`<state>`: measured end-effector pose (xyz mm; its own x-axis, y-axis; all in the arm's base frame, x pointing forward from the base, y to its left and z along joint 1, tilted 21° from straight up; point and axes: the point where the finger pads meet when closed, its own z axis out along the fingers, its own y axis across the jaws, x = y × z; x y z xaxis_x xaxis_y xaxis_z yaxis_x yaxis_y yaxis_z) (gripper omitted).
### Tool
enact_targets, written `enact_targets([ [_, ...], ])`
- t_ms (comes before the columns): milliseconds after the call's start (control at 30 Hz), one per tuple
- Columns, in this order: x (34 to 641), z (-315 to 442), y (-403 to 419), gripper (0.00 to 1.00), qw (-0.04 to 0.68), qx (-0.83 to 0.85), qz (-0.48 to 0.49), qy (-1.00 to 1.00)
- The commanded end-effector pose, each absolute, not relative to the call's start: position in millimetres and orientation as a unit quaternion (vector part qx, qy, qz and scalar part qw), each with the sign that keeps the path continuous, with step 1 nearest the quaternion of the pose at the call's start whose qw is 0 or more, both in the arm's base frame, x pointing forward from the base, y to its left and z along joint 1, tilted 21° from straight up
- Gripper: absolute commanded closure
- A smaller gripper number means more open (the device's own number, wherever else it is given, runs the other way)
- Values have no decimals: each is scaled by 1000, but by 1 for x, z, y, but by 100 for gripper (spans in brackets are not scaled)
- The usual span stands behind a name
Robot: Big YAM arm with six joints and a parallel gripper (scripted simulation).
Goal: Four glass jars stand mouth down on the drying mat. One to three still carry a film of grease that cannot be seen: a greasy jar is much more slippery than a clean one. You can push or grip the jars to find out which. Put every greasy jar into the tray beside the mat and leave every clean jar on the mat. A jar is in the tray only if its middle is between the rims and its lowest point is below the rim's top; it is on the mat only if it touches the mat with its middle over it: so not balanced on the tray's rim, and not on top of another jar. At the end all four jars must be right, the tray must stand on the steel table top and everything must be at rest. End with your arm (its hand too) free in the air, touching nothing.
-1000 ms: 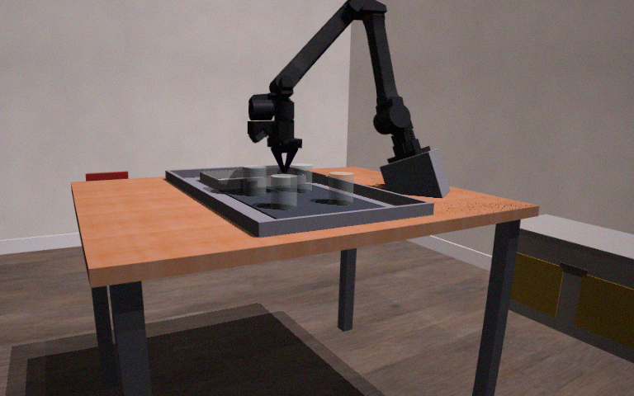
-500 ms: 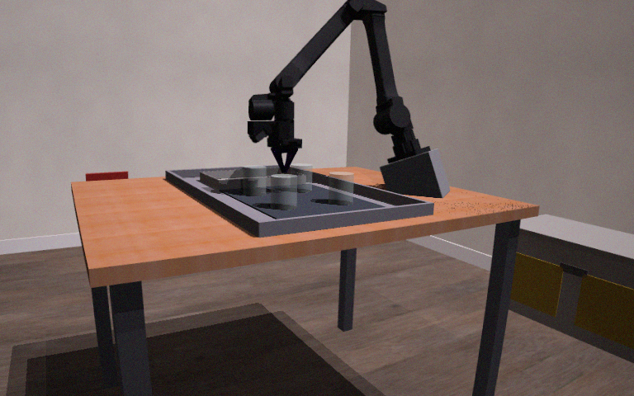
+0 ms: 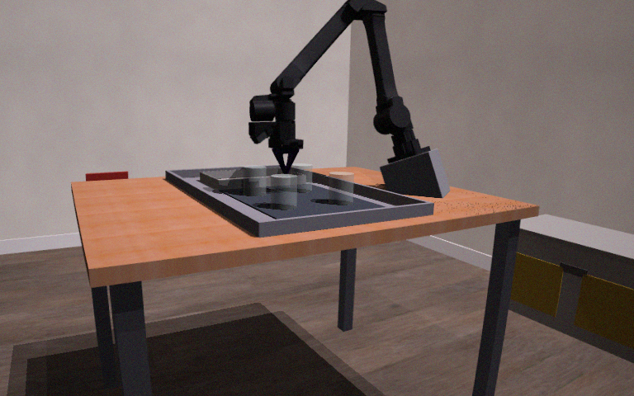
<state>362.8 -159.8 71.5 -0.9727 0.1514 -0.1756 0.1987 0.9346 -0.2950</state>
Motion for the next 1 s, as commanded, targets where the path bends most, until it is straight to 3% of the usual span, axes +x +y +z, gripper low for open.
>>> enact_targets([
  [0,364,79,-163,100,89,90,-160,979],
  [967,361,79,-163,100,89,90,-160,979],
])
